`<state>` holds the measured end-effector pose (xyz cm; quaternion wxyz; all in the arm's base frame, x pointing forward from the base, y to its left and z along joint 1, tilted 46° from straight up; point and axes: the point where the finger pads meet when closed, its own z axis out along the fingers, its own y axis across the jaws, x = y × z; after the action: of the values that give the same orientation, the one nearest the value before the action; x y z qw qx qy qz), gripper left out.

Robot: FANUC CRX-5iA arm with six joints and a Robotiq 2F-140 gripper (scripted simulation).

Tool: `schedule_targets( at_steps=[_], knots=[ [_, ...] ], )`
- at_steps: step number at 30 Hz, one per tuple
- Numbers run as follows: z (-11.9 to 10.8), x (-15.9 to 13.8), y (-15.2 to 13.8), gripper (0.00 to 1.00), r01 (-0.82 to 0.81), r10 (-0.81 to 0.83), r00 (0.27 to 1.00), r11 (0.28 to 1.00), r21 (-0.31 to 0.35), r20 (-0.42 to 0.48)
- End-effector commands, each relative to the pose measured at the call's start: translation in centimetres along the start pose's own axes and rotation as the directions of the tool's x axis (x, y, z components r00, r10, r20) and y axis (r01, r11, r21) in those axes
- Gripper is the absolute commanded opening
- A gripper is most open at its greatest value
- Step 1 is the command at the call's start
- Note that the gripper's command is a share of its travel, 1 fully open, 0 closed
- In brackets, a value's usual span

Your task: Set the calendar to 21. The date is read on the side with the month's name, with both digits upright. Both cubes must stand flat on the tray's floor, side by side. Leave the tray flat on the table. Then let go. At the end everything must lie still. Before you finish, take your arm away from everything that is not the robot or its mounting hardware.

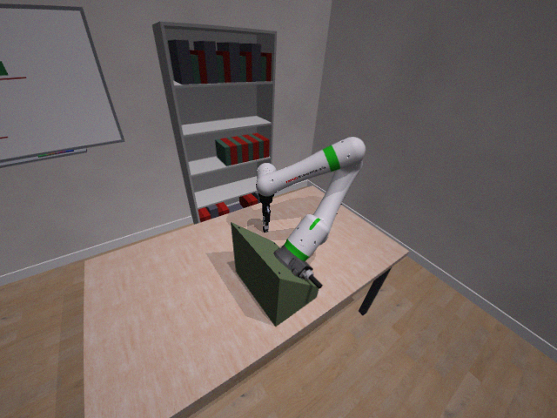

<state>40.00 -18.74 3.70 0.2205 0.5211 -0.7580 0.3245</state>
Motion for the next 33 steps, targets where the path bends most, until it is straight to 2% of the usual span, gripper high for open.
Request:
schedule_targets(
  at_steps=[1,12,33],
  knots=[
    [0.0,0.0,0.0,0.28,0.0,0.0,1.0,1.0,0.0,0.0],
    [0.2,0.0,0.0,0.28,0.0,0.0,1.0,1.0,0.0,0.0],
    [2.8,0.0,0.0,0.28,0.0,0.0,1.0,1.0,0.0,0.0]
  ],
)
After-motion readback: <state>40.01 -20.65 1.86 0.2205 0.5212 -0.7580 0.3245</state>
